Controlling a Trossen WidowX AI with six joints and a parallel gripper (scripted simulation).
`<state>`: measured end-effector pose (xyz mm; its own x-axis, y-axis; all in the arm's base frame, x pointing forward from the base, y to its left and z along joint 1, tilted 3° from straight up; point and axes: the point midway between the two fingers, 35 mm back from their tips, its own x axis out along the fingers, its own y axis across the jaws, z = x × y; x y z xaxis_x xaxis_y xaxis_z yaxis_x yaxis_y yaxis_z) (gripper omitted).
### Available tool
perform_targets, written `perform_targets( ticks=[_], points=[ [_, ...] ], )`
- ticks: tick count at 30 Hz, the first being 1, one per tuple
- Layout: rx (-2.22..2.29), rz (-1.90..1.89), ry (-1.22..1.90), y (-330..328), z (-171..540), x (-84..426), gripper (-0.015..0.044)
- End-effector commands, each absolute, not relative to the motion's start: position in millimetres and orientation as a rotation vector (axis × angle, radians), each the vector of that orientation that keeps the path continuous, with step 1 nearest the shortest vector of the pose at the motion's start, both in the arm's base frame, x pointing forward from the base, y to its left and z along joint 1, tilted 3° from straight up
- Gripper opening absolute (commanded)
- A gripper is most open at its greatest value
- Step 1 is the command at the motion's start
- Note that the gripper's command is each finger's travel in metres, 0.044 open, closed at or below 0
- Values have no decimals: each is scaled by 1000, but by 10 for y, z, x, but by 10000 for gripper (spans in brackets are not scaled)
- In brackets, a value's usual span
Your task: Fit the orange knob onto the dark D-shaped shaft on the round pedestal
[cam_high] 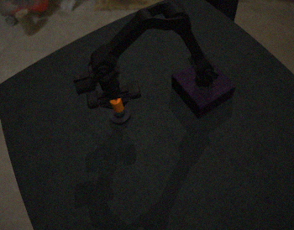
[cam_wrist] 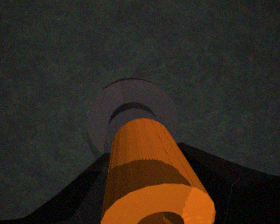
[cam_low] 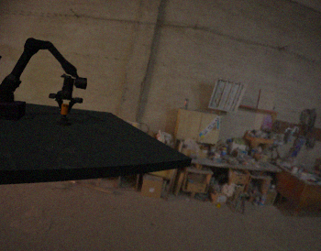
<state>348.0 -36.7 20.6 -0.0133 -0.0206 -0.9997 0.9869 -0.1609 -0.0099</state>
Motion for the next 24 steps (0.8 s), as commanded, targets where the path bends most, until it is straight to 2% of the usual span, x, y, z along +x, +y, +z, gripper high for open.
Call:
perform_targets(
  ticks=[1,24],
  points=[
    [1311,-1351,1108,-379,230,3519,0],
    [1311,-1351,1108,-380,241,3530,0]
  ],
)
